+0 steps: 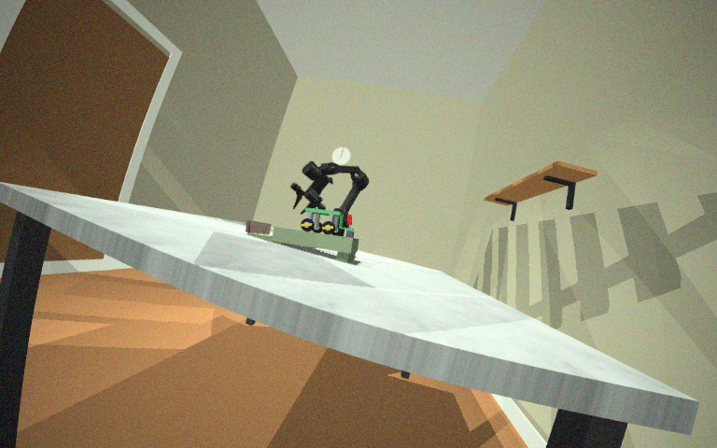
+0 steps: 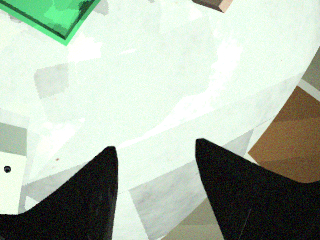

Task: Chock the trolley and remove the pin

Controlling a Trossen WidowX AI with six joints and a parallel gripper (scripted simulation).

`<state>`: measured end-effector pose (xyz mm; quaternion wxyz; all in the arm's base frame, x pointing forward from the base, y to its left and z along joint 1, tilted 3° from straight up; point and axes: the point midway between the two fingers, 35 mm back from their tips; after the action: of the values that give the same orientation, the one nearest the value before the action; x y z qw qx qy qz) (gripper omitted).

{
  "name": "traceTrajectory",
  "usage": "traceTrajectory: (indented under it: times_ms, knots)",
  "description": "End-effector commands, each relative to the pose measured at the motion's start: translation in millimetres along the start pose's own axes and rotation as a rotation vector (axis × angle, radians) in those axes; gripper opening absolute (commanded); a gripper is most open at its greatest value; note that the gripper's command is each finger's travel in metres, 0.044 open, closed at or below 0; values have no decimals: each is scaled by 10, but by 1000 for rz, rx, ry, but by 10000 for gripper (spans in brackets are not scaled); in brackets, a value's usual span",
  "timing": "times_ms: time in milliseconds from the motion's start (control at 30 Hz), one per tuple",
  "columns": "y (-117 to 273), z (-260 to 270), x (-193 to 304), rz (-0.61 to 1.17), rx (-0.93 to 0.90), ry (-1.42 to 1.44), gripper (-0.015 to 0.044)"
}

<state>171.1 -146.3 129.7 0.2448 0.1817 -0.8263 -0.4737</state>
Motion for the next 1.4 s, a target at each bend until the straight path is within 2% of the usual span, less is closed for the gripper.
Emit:
traceTrajectory:
  times_ms: [0, 733, 1367]
  knots:
    - [62, 57, -213, -54, -11, 48, 190]
    - [628, 847, -1278, -317, -119, 412, 190]
    - [1181, 1916, -1582, -420, -241, 747, 190]
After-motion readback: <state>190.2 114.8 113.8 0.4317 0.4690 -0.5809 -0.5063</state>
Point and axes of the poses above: the point midway between the two fingers, 35 mm back from their tips, its own y axis back along the fingers, its own z axis across the jaws, x = y × z, and after that the axes turned 4 degrees about -y, right-handed
